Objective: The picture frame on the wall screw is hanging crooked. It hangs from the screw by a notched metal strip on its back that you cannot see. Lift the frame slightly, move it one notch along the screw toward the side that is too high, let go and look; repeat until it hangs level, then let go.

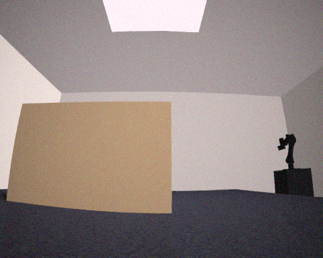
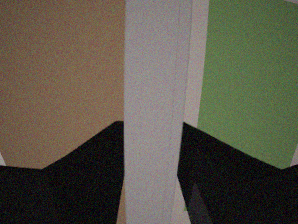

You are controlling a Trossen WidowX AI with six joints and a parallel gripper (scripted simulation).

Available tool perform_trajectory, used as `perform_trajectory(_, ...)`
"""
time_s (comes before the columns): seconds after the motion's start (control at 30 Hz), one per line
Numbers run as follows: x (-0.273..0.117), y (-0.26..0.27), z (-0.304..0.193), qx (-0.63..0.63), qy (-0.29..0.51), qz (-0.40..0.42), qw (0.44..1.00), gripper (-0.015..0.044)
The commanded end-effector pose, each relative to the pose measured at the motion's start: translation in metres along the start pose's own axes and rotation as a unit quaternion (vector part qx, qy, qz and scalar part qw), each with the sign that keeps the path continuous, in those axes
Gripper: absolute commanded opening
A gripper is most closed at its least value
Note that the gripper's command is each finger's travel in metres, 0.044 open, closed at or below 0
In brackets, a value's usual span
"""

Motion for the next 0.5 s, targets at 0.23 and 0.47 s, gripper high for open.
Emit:
perform_trajectory(0.23, 0.0000, 0.0023, -0.0021, -0.001, 0.001, 0.005, 1.000, 0.0000)
perform_trajectory(0.47, 0.0000, 0.0026, -0.0034, -0.001, 0.001, 0.005, 1.000, 0.0000)
Point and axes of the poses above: the point midway between the two fingers, 35 mm back from their tips, its own x axis out along the fingers, its own y axis across the jaws, z = x × y, the point moved 5 cm from there along -x, back along the fingers, and after that the axes turned 6 degrees about -x, right-handed, at the moved point
